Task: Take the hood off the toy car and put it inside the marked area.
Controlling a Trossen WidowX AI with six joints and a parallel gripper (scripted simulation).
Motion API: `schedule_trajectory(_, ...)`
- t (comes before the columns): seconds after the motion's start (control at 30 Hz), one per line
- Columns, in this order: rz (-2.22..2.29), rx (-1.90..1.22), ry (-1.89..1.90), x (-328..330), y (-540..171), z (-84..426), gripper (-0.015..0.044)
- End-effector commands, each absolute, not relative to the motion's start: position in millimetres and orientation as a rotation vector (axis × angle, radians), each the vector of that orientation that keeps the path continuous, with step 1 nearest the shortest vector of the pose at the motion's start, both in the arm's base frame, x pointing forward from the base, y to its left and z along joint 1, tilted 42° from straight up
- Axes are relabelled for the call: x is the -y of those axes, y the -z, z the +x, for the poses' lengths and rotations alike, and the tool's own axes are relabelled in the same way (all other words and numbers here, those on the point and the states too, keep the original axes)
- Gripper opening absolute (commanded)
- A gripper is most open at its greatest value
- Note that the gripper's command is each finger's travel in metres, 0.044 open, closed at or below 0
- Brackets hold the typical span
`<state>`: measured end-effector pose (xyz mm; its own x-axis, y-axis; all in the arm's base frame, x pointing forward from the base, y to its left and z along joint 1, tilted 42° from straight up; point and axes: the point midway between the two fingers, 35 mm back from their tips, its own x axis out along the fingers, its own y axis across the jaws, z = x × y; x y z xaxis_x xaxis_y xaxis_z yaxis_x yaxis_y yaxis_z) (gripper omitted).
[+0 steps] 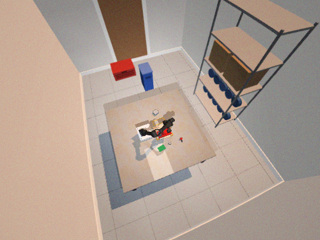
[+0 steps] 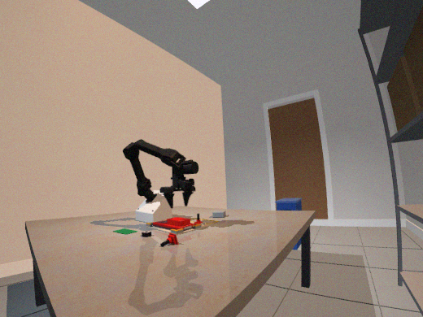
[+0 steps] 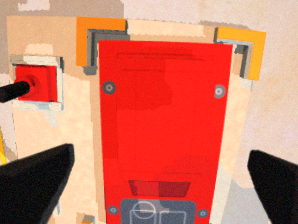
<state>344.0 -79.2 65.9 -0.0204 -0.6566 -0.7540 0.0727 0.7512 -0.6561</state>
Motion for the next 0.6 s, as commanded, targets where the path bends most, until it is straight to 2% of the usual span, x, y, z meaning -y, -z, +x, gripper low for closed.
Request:
schedule_trajectory(0.0,-0.511,-1.497,0.621,82.0,-64.4,341.9,0.044)
schedule_trajectory(0.57,-0.511,-1.496,0.621,88.4,-57.1,342.2,0.044)
